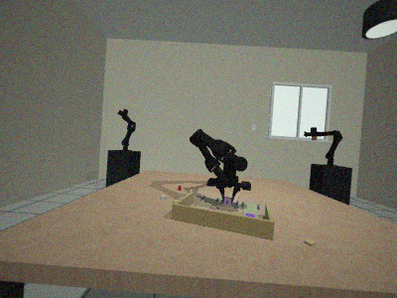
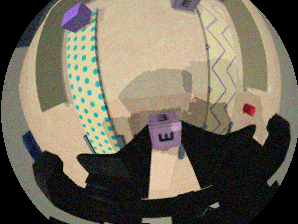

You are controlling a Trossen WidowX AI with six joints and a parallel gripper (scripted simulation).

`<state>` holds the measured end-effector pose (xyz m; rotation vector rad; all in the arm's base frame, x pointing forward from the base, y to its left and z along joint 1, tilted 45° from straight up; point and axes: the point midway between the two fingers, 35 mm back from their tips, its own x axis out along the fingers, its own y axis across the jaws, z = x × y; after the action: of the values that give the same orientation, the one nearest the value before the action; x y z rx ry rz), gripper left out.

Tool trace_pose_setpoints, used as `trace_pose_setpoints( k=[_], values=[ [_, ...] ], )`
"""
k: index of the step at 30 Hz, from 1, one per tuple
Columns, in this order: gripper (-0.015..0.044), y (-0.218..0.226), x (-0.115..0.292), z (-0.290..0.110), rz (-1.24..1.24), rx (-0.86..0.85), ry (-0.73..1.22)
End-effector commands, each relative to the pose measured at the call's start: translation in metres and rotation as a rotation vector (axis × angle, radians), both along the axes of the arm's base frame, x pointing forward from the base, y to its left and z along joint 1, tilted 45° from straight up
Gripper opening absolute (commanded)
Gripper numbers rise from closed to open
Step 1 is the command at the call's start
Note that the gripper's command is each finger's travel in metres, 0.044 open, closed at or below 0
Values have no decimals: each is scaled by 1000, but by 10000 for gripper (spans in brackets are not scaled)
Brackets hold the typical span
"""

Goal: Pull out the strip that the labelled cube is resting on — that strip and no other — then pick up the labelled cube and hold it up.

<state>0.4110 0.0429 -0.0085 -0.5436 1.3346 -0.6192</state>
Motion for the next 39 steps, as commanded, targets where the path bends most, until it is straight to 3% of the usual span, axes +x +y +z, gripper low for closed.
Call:
trace_pose_setpoints(
  k=[1, 3, 7, 19, 39],
  values=[
    [105, 0, 0, 0, 0, 0, 0],
    [92, 0, 0, 0, 0, 0, 0],
    [0, 2, -3, 2, 0, 0, 0],
    [0, 21, -61, 26, 3, -5, 10],
    [0, 15, -111, 26, 3, -6, 13]
  ],
)
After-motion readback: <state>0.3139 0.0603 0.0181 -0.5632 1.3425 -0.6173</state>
